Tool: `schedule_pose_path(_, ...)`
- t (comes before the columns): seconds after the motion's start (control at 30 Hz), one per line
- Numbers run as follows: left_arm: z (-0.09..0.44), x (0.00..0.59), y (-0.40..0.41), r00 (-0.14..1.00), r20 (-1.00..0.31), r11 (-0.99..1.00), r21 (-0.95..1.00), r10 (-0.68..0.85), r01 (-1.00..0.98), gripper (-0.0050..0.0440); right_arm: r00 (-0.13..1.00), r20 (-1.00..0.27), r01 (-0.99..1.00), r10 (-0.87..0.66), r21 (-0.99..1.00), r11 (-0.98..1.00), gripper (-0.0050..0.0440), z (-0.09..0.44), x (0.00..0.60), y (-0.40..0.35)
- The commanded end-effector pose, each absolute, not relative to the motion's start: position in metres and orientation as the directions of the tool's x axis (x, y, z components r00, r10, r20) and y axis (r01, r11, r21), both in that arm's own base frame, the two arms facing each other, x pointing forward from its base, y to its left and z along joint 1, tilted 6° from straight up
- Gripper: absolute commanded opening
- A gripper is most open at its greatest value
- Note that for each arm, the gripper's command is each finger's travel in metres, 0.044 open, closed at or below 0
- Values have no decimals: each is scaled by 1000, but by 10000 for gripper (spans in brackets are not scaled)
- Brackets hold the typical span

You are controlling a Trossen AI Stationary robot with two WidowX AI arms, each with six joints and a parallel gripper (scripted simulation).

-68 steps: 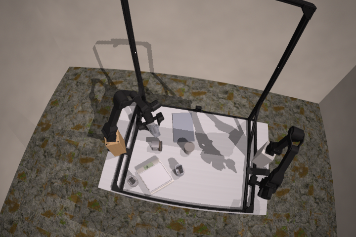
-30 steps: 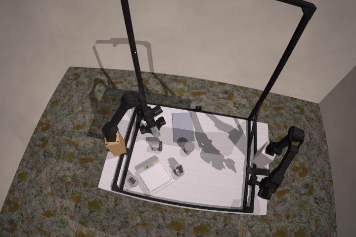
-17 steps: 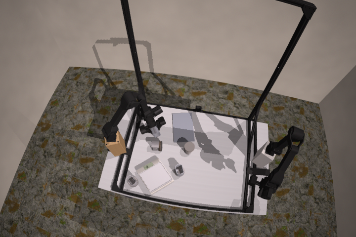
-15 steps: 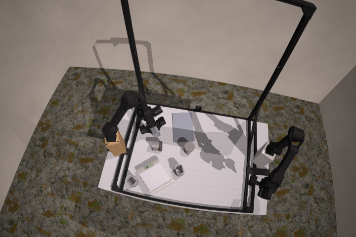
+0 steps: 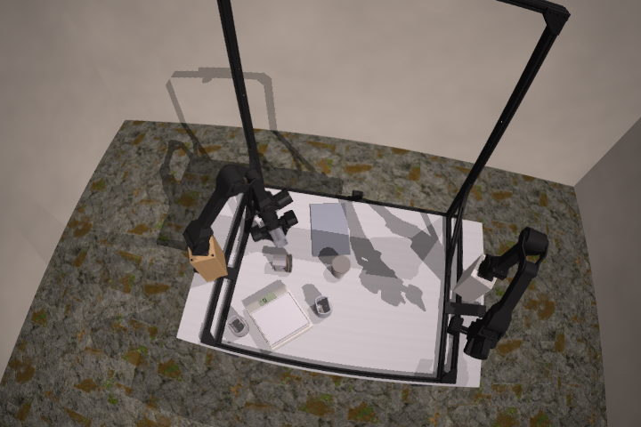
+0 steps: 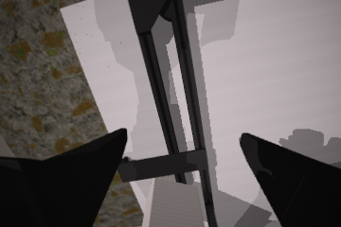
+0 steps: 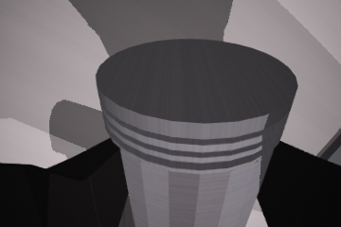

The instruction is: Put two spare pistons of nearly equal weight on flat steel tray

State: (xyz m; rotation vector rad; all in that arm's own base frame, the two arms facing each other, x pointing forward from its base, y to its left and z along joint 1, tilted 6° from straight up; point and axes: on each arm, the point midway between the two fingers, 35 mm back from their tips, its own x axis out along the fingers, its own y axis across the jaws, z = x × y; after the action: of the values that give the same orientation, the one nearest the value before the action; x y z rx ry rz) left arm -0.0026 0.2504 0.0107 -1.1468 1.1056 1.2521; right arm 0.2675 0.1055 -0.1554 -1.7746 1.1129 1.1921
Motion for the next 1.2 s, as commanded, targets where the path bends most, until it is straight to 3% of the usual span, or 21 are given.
schedule_pose_path(0.0, 11, -2, 250, 24, -994, -8, -25, 110, -1000, 440, 212, -943, -922, -255, -107, -372, 158, -146, 270, 108)
schedule_pose_path(1.17, 11, -2, 250, 24, -994, -8, -25, 110, -1000, 440, 212, -943, -922, -255, -107, -372, 158, -96, 269, 114)
